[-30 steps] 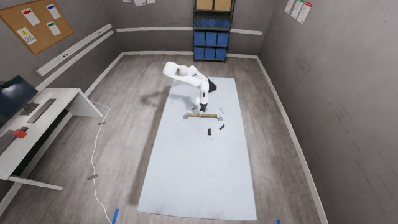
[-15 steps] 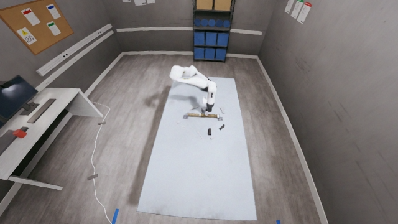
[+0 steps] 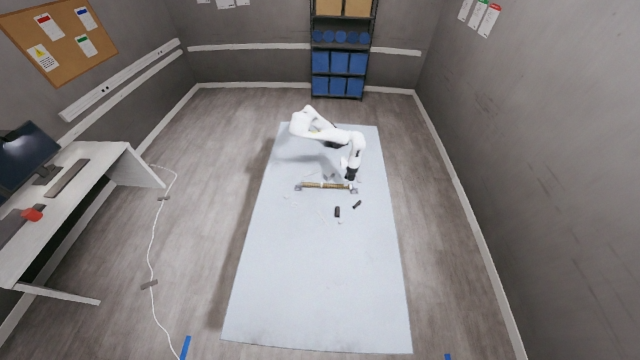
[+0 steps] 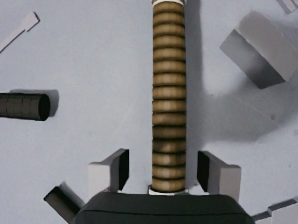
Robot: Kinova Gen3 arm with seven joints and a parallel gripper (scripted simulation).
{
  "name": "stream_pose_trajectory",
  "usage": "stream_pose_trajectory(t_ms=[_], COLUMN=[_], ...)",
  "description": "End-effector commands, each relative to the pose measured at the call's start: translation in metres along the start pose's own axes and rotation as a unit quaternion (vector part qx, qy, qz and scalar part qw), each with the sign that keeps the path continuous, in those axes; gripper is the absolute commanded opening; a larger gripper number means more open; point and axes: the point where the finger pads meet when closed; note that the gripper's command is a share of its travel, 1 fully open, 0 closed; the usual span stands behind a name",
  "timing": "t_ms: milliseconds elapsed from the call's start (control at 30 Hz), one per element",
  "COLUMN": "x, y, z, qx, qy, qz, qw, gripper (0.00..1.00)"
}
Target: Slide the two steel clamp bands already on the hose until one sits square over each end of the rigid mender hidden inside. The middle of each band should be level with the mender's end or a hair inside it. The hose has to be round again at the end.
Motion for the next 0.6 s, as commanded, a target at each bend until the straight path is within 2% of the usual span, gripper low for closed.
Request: stream_pose_trajectory(t_ms=[0, 567], x=[-0.0237, -0.0314], y=[-0.0004, -0.0021], z=[0.0020, 0.0019], qx=[-0.002, -0.002], qy=[-0.001, -0.001], qz=[-0.010, -0.010], qw=[1.000, 1.000], gripper=[1.00, 1.00])
Point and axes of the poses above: the point where the finger pads meet when closed, its own z axis out along the fingers, its own y axis across the jaws, x = y × z, and after that the axes turned 14 degrees about -z, right-handed
